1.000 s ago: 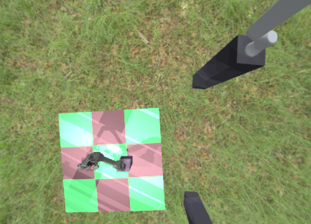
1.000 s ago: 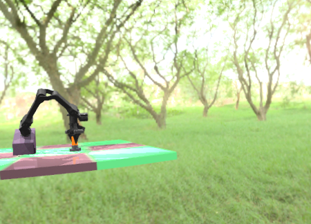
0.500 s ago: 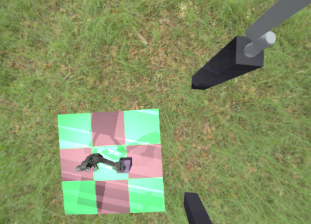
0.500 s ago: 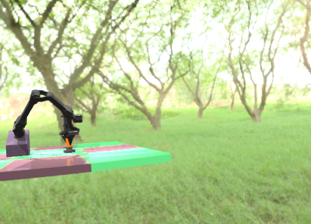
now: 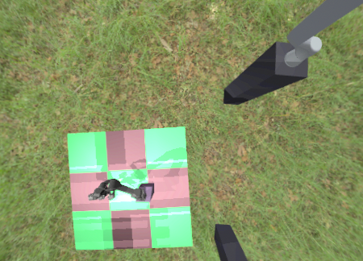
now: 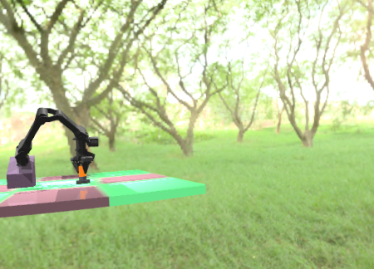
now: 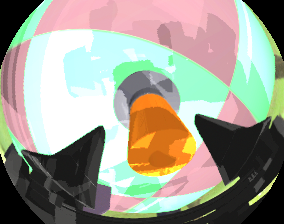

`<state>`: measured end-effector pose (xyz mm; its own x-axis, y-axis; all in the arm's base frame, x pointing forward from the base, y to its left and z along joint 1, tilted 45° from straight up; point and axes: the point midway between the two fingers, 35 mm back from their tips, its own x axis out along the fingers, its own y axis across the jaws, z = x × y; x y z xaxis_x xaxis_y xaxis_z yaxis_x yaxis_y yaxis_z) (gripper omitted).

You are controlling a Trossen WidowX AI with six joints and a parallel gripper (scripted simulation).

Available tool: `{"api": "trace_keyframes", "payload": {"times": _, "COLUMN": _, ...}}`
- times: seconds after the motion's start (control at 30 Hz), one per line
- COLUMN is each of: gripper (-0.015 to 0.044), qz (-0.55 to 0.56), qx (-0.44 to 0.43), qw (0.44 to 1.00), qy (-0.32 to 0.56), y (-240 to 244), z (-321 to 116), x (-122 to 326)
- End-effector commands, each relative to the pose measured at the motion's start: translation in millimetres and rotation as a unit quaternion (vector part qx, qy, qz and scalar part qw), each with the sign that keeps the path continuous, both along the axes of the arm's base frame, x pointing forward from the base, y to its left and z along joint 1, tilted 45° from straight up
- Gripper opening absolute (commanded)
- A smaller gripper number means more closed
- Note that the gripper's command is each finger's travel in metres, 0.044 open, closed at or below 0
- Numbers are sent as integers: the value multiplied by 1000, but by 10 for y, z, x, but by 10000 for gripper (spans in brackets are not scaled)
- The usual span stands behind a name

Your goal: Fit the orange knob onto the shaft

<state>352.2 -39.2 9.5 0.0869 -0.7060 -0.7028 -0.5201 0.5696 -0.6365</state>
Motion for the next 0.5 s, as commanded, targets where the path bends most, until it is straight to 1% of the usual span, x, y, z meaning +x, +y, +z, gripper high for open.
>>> {"api": "trace_keyframes", "payload": {"times": 0.0, "gripper": 440, "qz": 5, "qx": 5, "qw": 1000, "qy": -7, "y": 320, "z": 274, "x": 19}}
{"api": "trace_keyframes", "payload": {"times": 0.1, "gripper": 440, "qz": 5, "qx": 4, "qw": 1000, "qy": -6, "y": 629, "z": 603, "x": -58}}
{"api": "trace_keyframes", "payload": {"times": 0.47, "gripper": 440, "qz": 5, "qx": 4, "qw": 1000, "qy": -6, "y": 665, "z": 614, "x": -46}}
